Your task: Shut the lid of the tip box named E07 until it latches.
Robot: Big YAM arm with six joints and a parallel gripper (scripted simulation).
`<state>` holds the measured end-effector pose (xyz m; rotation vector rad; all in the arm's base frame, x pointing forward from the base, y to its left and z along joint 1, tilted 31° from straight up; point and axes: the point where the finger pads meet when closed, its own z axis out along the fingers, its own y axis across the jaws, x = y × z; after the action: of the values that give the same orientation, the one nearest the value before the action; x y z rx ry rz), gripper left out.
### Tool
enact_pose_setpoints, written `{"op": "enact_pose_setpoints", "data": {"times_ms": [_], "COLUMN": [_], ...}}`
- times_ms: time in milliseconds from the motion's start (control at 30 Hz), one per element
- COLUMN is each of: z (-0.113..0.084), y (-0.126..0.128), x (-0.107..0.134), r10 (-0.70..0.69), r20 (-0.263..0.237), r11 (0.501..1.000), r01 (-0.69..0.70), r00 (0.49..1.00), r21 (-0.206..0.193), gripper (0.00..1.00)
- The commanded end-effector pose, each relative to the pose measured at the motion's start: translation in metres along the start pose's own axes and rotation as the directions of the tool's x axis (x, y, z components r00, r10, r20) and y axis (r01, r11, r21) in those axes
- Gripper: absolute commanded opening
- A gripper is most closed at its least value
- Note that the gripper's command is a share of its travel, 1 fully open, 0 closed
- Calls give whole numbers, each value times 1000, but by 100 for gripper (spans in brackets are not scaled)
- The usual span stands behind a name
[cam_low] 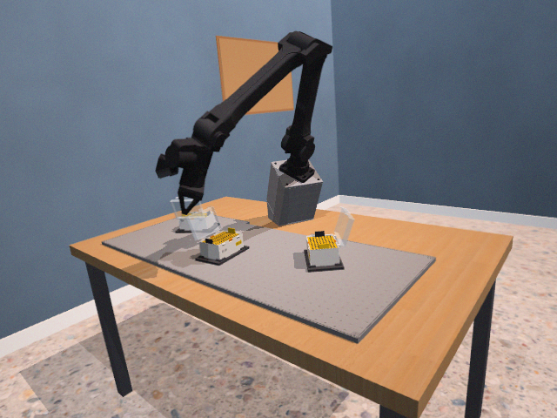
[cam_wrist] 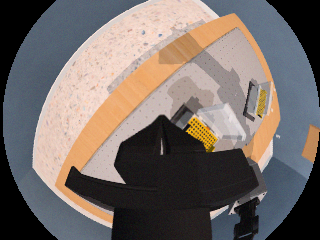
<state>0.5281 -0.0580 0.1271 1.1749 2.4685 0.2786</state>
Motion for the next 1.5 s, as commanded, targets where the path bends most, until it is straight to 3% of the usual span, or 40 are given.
{"op": "enact_pose_setpoints", "data": {"times_ms": [0, 100, 133, 167, 200, 233, 367, 433, 667, 767, 867, 1000, 1100, 1200, 1300, 1367, 1467], "z": [-9, -17, -1, -1, -6, -25, -42, -42, -70, -78, -89, -97, -108, -117, -128, -135, -146], "y": [-5, -6, -12, -15, -13, -8, -11, -11, -19, -21, -26, -29, -34, -37, -43, -47, -53], "x": [18, 23, 28, 25, 30, 28, 39, 39, 59, 65, 73, 79, 87, 94, 102, 108, 116], "r10": [-109, -109, -105, -97, -137, -172, -236, -236, -388, -391, -475, -478, -557, -559, -632, -635, -700], "r20": [-34, -35, -65, -62, -70, -50, -67, -67, -113, -114, -142, -144, -172, -174, -202, -204, -231], "r11": [994, 994, 993, 994, 989, 984, 970, 970, 917, 915, 872, 870, 819, 817, 758, 755, 689], "r01": [110, 110, 108, 100, 141, 174, 240, 240, 396, 399, 486, 489, 572, 575, 651, 654, 724], "r00": [993, 993, 992, 993, 988, 984, 969, 969, 915, 913, 868, 867, 813, 810, 748, 745, 675], "r21": [28, 27, 50, 53, 54, 37, 44, 44, 55, 54, 55, 55, 51, 49, 41, 40, 27], "gripper": [0, 0, 0, 0, 0, 0, 0, 0, 0, 0, 0, 0, 0, 0, 0, 0, 0]}}
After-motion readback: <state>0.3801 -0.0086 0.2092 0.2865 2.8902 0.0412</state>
